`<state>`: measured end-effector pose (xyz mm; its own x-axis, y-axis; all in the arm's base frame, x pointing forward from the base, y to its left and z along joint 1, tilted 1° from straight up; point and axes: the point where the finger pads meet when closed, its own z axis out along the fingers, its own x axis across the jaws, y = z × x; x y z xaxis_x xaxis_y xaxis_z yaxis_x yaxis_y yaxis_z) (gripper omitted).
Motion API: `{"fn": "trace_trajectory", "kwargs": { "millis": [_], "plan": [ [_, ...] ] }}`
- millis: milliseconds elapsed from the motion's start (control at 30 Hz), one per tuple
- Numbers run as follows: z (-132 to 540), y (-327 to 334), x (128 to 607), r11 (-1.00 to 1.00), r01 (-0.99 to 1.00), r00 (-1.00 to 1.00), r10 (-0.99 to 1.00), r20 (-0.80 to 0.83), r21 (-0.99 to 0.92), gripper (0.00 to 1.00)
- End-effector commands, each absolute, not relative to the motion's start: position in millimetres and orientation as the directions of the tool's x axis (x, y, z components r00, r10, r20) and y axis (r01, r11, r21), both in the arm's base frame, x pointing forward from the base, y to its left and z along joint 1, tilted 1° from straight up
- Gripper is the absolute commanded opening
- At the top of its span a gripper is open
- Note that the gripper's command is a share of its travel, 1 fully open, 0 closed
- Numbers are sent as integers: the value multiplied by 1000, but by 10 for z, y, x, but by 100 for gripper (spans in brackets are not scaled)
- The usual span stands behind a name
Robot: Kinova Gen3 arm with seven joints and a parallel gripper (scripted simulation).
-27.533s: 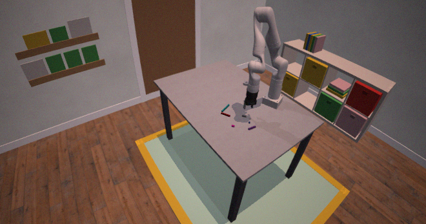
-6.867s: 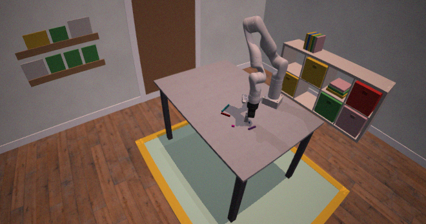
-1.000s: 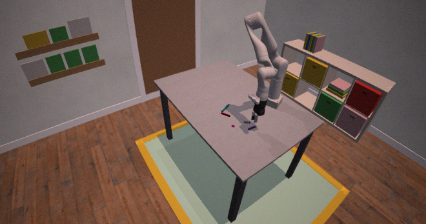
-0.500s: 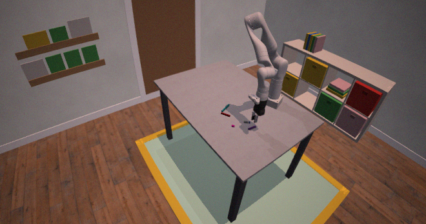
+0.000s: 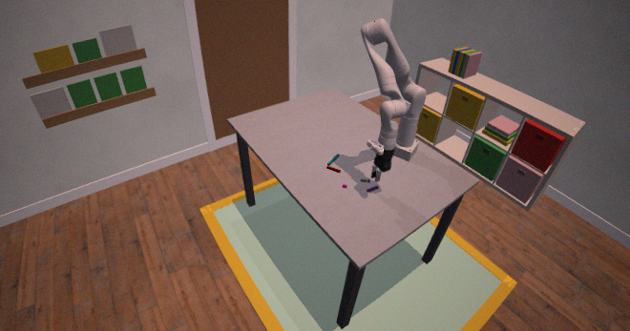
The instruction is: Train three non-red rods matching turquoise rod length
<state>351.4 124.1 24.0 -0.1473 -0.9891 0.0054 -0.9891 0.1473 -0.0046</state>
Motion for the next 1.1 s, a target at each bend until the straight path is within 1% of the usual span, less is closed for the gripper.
{"fn": "trace_trajectory", "kwargs": {
  "millis": [0,1067],
  "plan": [
    [193,1244,3502,146,-989,-146,-989,6,-3,54],
    [-186,1234,3512,146,-989,-146,-989,6,-3,54]
  ]
}}
